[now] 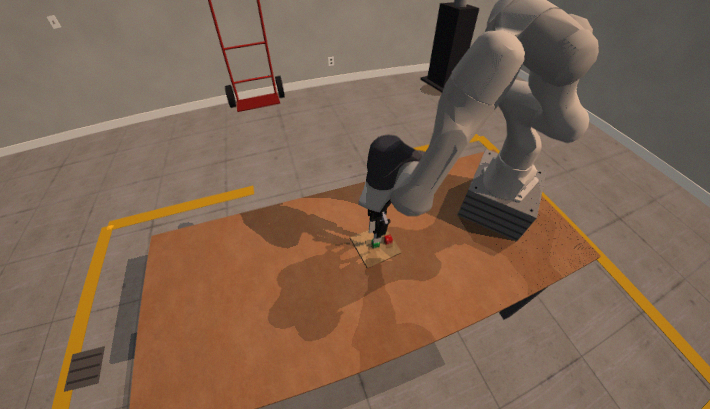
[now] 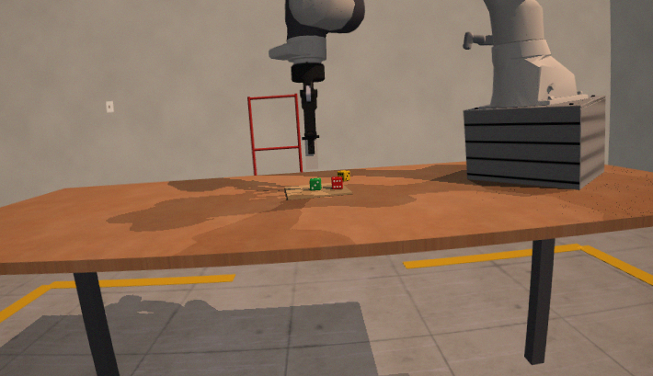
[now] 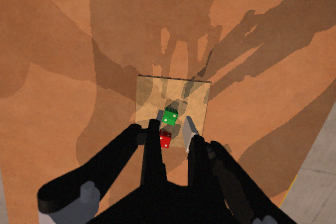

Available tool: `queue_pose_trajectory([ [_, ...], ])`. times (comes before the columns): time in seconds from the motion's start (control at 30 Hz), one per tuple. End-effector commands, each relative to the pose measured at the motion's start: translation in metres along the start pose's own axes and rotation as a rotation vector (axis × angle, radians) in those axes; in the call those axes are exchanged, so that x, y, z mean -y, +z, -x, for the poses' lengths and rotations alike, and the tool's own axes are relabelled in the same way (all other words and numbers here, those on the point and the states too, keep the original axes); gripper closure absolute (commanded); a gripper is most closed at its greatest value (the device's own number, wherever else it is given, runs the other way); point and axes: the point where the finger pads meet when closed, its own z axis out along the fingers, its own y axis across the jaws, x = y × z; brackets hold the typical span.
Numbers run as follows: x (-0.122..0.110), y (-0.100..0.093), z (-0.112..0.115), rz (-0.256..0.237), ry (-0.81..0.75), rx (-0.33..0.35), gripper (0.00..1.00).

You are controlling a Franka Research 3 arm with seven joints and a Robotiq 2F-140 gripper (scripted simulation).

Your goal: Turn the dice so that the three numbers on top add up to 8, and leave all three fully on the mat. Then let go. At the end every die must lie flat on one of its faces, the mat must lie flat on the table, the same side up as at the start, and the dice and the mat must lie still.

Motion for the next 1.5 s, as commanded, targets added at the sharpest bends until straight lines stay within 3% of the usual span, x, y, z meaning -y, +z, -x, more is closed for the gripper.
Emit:
queue_pose_trajectory([
  [0.0, 0.003, -0.018, 0.004, -0.003, 0.028, 0.018, 0.75],
  [0.27, 0.003, -0.038, 0.003, -0.003, 0.028, 0.018, 0.75],
  [0.47, 0.003, -0.043, 0.003, -0.003, 0.028, 0.018, 0.75],
  [0.5, 0.003, -0.043, 0.003, -0.003, 0.028, 0.018, 0.0],
  [1.27, 0.003, -0.043, 0.002, -0.003, 0.023, 0.014, 0.0],
  [1.47, -0.002, -0.042, 0.004, -0.001, 0.139, 0.017, 0.0],
])
